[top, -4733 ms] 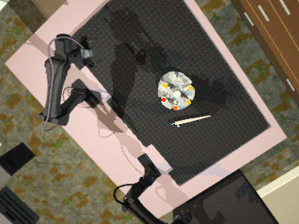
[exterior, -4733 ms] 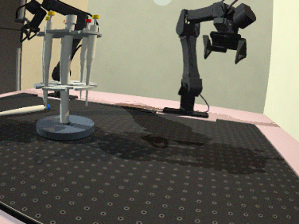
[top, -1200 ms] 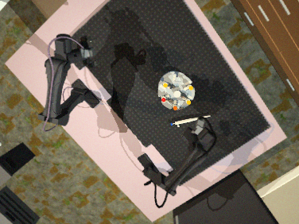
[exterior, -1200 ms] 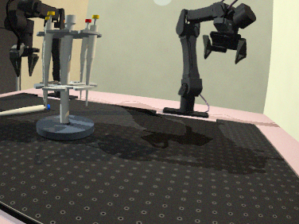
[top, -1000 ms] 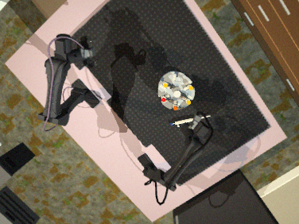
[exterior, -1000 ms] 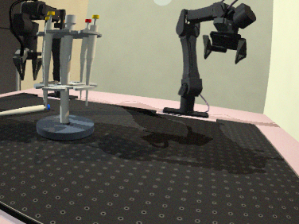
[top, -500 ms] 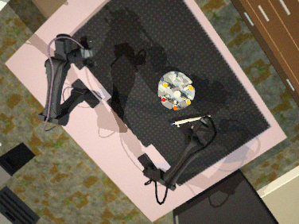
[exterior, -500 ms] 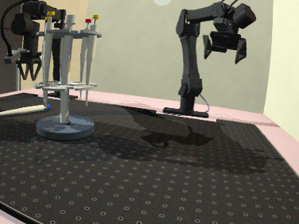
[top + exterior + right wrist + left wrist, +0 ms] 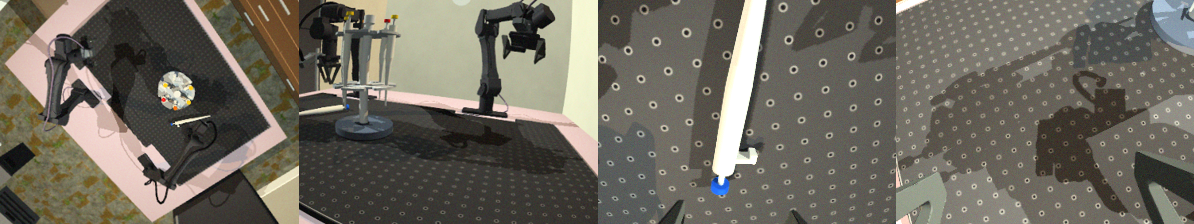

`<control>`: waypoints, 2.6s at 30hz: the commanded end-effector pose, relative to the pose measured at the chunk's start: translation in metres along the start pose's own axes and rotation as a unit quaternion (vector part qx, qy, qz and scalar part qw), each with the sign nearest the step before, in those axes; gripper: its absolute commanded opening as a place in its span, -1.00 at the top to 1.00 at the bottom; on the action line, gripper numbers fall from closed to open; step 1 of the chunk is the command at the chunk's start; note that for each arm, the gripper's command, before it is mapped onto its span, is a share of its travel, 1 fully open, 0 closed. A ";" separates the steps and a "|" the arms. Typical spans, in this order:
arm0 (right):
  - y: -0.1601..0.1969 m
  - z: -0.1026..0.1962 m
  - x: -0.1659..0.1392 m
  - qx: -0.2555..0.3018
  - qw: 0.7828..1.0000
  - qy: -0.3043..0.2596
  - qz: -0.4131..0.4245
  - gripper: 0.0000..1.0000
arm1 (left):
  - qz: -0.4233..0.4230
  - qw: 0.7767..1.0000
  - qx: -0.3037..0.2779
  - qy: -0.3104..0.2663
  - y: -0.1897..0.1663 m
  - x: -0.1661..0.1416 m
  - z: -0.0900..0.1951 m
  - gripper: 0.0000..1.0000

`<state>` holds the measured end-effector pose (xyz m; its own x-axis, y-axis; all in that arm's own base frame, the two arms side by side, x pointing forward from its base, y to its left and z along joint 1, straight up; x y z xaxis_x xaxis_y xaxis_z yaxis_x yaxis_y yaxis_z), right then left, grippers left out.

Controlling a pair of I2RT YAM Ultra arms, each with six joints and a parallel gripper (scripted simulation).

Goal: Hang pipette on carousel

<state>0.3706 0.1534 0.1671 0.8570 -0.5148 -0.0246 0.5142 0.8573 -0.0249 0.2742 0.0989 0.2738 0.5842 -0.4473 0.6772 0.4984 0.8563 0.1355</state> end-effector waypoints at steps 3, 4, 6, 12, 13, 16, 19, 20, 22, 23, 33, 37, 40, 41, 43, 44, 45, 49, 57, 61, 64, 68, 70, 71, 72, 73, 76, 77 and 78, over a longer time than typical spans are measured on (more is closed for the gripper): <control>0.001 0.001 0.004 0.019 0.999 -0.022 -0.017 -0.09 | -0.008 1.000 0.007 -0.014 0.004 0.005 0.004 -1.00; 0.001 -0.002 0.004 0.019 0.999 -0.022 -0.017 -0.09 | -0.008 1.000 0.007 -0.014 0.004 0.005 0.004 -1.00; 0.001 -0.007 0.004 0.019 0.999 -0.022 -0.017 -0.09 | -0.008 1.000 0.007 -0.014 0.004 0.005 0.004 -1.00; 0.002 -0.023 0.005 0.019 0.999 -0.022 -0.017 -0.09 | -0.008 1.000 0.007 -0.014 0.004 0.005 0.004 -1.00; 0.002 -0.026 0.005 0.019 0.999 -0.022 -0.017 -0.09 | -0.008 1.000 0.007 -0.014 0.004 0.005 0.004 -1.00; 0.002 -0.029 0.005 0.019 0.999 -0.022 -0.016 -0.09 | -0.008 1.000 0.007 -0.014 0.004 0.005 0.004 -1.00; 0.002 -0.037 0.005 0.019 0.999 -0.022 -0.016 -0.09 | -0.008 1.000 0.007 -0.014 0.004 0.005 0.004 -1.00; 0.002 -0.039 0.005 0.019 0.999 -0.022 -0.016 -0.09 | -0.008 1.000 0.007 -0.014 0.004 0.005 0.004 -1.00; 0.003 -0.045 0.005 0.019 0.999 -0.022 -0.016 -0.09 | -0.008 1.000 0.007 -0.014 0.004 0.005 0.004 -1.00; 0.003 -0.047 0.005 0.019 0.999 -0.022 -0.016 -0.09 | -0.008 1.000 0.007 -0.014 0.004 0.005 0.004 -1.00; 0.011 -0.046 0.011 0.037 0.999 -0.035 -0.016 -0.09 | -0.008 1.000 0.007 -0.014 0.004 0.005 0.004 -1.00; 0.011 -0.046 0.011 0.037 0.999 -0.035 -0.016 -0.09 | -0.008 1.000 0.007 -0.014 0.004 0.005 0.004 -1.00; 0.011 -0.046 0.011 0.037 0.999 -0.035 -0.016 -0.09 | -0.008 1.000 0.007 -0.014 0.004 0.005 0.004 -1.00; 0.011 -0.046 0.011 0.037 0.999 -0.035 -0.016 -0.09 | -0.008 1.000 0.007 -0.014 0.004 0.005 0.004 -1.00; 0.011 -0.046 0.011 0.037 0.999 -0.035 -0.016 -0.09 | -0.008 1.000 0.007 -0.014 0.004 0.005 0.004 -1.00; 0.011 -0.047 0.011 0.037 0.999 -0.035 -0.016 -0.09 | -0.008 1.000 0.007 -0.014 0.004 0.005 0.004 -1.00; 0.010 -0.047 0.011 0.036 0.999 -0.035 -0.016 -0.09 | -0.008 1.000 0.007 -0.014 0.004 0.005 0.004 -1.00; 0.006 -0.059 0.006 0.018 1.000 -0.016 -0.013 -0.09 | -0.008 1.000 0.007 -0.014 0.004 0.005 0.004 -1.00; 0.006 -0.059 0.006 0.018 1.000 -0.016 -0.013 -0.09 | -0.008 1.000 0.007 -0.014 0.004 0.005 0.004 -1.00; 0.006 -0.059 0.006 0.018 1.000 -0.016 -0.013 -0.09 | -0.008 1.000 0.007 -0.014 0.004 0.005 0.004 -1.00; 0.007 -0.048 0.010 0.027 0.999 -0.028 -0.016 -0.09 | -0.008 1.000 0.007 -0.014 0.004 0.005 0.004 -1.00; 0.006 -0.055 0.012 0.015 1.000 -0.019 -0.017 -0.09 | -0.008 1.000 0.007 -0.014 0.004 0.005 0.004 -1.00; 0.006 -0.056 0.012 0.016 1.000 -0.020 -0.017 -0.09 | -0.008 1.000 0.007 -0.014 0.004 0.005 0.004 -1.00; 0.007 -0.056 0.013 0.018 0.999 -0.022 -0.017 -0.09 | -0.008 1.000 0.007 -0.014 0.004 0.005 0.004 -1.00; 0.007 -0.056 0.013 0.019 0.999 -0.022 -0.017 -0.09 | -0.008 1.000 0.007 -0.014 0.004 0.005 0.004 -1.00; 0.007 -0.057 0.007 0.018 1.000 -0.016 -0.013 -0.09 | -0.008 1.000 0.007 -0.014 0.004 0.005 0.004 -1.00; 0.007 -0.057 0.007 0.018 1.000 -0.016 -0.013 -0.09 | -0.008 1.000 0.007 -0.014 0.004 0.005 0.004 -1.00; 0.007 -0.057 0.007 0.018 1.000 -0.016 -0.013 -0.09 | -0.008 1.000 0.007 -0.014 0.004 0.005 0.004 -1.00; 0.007 -0.057 0.007 0.018 1.000 -0.016 -0.013 -0.09 | -0.008 1.000 0.007 -0.014 0.004 0.005 0.004 -1.00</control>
<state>0.3748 0.1549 0.1042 0.8454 -0.5341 -0.0061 0.5341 0.8454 -0.0029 0.2742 0.0989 0.2738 0.5842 -0.4473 0.6772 0.4984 0.8563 0.1355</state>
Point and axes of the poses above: on each arm, the point where the finger pads meet when closed, its own z axis back along the fingers, its own y axis across the jaws, x = y × z, the point moved 4 cm from there along z, back along the fingers, and after that the axes turned 12 degrees about -z, right-handed, at the moved point
